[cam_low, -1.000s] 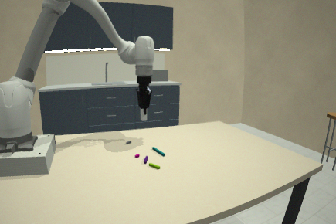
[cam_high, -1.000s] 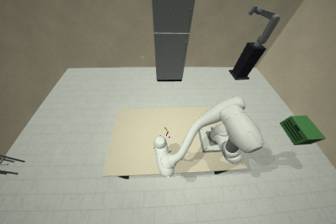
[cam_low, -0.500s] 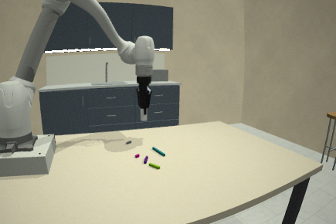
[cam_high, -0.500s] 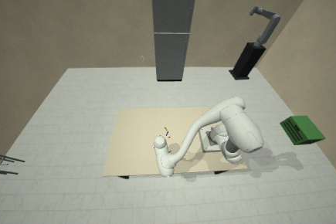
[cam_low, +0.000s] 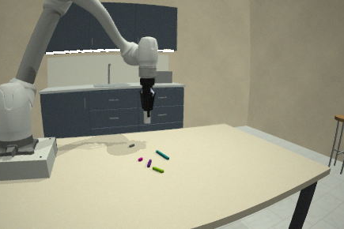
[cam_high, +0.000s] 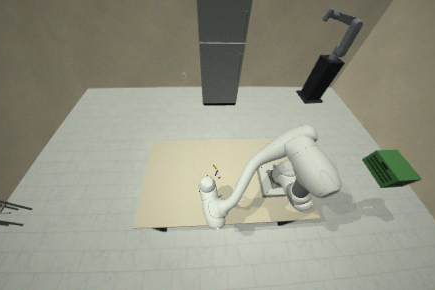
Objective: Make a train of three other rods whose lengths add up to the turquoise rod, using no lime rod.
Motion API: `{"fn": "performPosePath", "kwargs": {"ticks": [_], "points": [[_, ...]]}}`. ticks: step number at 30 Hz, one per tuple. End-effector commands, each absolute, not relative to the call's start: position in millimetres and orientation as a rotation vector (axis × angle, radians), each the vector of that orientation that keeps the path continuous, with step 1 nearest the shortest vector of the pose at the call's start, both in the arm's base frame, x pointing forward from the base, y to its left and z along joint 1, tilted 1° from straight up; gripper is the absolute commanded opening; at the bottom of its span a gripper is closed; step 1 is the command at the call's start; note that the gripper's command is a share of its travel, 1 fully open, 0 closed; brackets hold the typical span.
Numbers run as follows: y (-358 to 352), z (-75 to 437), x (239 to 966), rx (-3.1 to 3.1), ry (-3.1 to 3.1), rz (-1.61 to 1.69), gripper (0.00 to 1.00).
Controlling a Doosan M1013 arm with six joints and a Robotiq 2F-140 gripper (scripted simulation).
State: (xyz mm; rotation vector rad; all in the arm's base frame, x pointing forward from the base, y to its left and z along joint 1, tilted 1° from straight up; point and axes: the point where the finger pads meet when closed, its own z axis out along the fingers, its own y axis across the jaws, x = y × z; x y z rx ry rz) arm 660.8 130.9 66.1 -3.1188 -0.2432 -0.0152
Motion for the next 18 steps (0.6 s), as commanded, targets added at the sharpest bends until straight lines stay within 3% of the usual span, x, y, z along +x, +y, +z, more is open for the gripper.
{"fn": "performPosePath", "kwargs": {"ticks": [1, 18], "points": [[131.6, 70.4, 662.9, -3.117, -0.242, -0.023, 0.03], [4.0, 68.5, 557.3, -3.062, -0.638, -0.026, 0.03]]}}
